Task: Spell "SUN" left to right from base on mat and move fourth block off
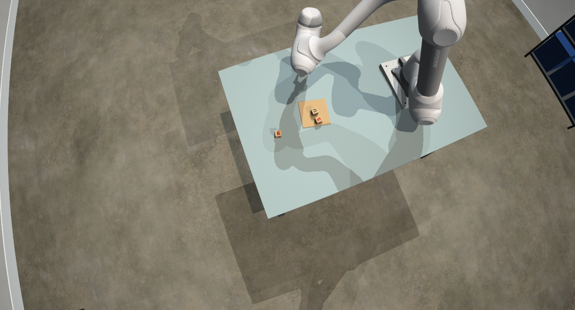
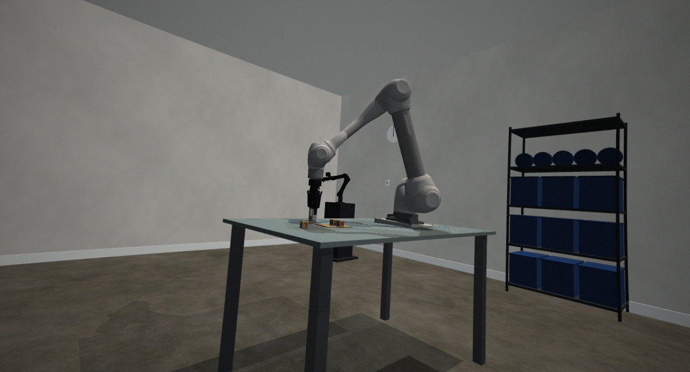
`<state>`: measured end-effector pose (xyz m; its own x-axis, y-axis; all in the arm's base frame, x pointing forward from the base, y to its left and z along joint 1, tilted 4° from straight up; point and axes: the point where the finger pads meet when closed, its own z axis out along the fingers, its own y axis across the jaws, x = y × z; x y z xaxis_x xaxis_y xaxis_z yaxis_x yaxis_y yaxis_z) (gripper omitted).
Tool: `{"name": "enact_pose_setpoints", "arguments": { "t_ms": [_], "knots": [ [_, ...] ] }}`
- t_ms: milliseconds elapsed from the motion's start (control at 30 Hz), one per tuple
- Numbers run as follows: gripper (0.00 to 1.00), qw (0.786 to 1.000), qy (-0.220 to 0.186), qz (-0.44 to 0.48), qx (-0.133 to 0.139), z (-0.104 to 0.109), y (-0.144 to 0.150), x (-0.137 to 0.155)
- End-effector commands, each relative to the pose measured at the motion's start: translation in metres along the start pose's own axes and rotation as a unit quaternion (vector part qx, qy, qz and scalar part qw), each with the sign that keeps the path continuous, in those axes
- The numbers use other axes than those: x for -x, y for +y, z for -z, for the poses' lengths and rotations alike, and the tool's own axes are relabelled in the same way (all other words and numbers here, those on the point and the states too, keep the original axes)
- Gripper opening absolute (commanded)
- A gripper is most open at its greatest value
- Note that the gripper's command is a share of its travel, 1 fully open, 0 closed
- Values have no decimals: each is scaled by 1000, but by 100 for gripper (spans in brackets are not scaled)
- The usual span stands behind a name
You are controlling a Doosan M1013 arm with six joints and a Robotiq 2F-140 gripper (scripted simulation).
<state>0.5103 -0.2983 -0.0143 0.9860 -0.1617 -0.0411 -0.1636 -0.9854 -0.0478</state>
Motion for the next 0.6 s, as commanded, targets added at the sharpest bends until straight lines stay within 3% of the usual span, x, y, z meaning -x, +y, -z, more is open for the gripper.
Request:
{"name": "enact_pose_setpoints", "arguments": {
  "t_ms": [0, 167, 567],
  "knots": [
    [16, 1000, -2, 0, -1, -1, 2, 3],
    [16, 1000, -2, 0, -1, 9, 2, 2],
    [16, 1000, -2, 0, -1, 88, 2, 2]
  ]
}}
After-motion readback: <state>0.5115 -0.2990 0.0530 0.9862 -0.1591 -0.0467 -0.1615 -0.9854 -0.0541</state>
